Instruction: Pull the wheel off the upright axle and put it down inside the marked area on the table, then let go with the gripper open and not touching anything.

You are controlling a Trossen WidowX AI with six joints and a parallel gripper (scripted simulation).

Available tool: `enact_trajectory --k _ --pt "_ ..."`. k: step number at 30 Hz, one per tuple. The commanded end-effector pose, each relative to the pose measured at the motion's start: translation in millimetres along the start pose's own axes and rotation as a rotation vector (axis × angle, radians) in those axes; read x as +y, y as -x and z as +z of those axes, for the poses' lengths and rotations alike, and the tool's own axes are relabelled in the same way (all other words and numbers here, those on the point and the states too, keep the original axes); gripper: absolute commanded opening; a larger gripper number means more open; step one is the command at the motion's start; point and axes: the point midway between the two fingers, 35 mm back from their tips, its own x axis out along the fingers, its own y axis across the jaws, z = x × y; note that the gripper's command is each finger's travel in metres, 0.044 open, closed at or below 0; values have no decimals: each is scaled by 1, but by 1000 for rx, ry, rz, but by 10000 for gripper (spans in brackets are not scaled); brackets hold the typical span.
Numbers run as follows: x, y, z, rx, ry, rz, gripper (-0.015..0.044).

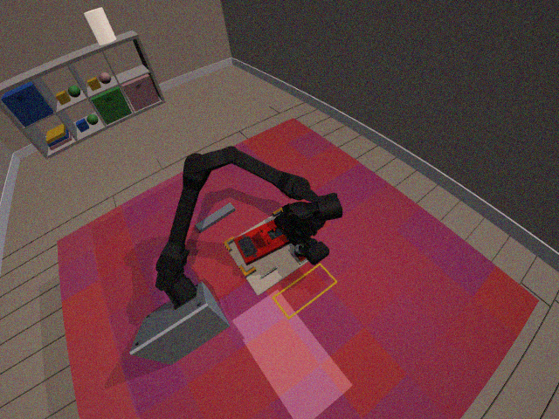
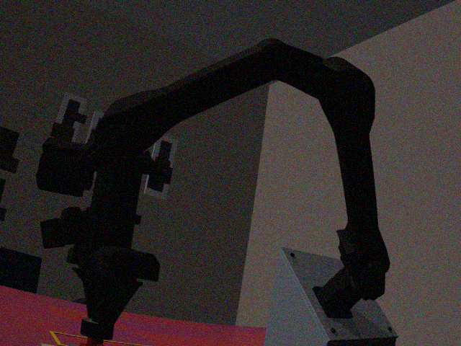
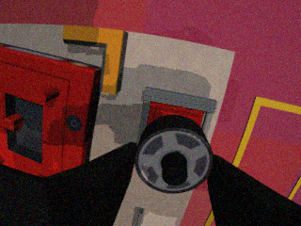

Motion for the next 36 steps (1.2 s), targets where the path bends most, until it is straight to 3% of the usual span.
enact_trajectory --k 1,36 --pt "-3 20 -2 -25 -24 -6 0" --pt "-3 40 -2 -29 -26 -6 0"
